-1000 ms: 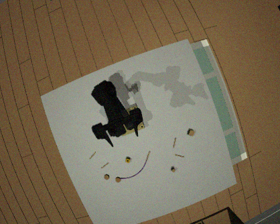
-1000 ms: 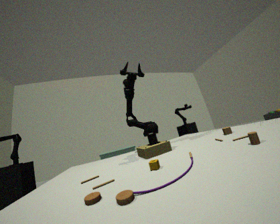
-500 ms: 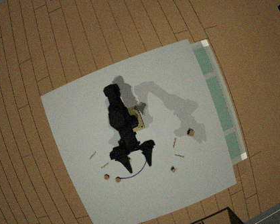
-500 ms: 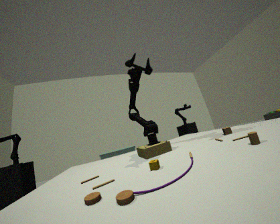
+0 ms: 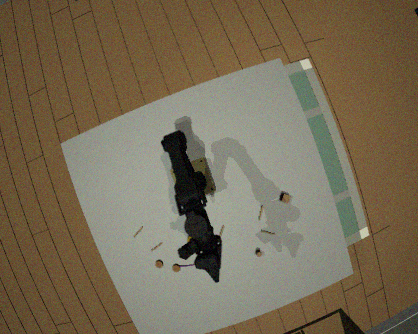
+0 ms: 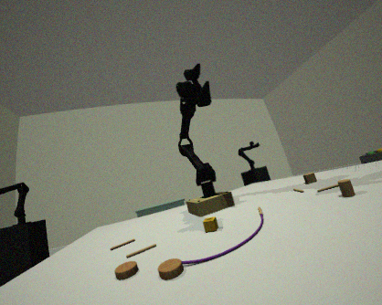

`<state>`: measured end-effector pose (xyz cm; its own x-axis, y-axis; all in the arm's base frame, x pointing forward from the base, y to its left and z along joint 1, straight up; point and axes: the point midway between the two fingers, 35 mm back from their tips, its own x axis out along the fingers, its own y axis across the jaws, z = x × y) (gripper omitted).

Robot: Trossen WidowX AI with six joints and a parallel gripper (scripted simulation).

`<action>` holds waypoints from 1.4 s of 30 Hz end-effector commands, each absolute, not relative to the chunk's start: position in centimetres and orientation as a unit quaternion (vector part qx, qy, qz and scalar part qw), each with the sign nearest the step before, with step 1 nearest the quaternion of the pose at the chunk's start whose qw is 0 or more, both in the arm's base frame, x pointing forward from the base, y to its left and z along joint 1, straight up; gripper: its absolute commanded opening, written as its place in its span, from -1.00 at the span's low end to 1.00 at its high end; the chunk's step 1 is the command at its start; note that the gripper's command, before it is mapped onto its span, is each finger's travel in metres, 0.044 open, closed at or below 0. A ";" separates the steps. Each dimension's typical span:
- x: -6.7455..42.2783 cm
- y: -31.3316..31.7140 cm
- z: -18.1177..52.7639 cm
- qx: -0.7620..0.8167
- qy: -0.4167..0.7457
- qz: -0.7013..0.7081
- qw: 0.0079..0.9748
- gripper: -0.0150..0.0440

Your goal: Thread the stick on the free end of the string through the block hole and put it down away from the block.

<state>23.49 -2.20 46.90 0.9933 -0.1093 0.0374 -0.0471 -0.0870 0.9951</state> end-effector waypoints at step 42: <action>30.9 -14.4 13.1 -0.221 0.567 0.050 0.792 1.00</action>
<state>32.81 -12.85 19.45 0.5447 -0.2343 -0.8053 0.0611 0.9687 -0.2405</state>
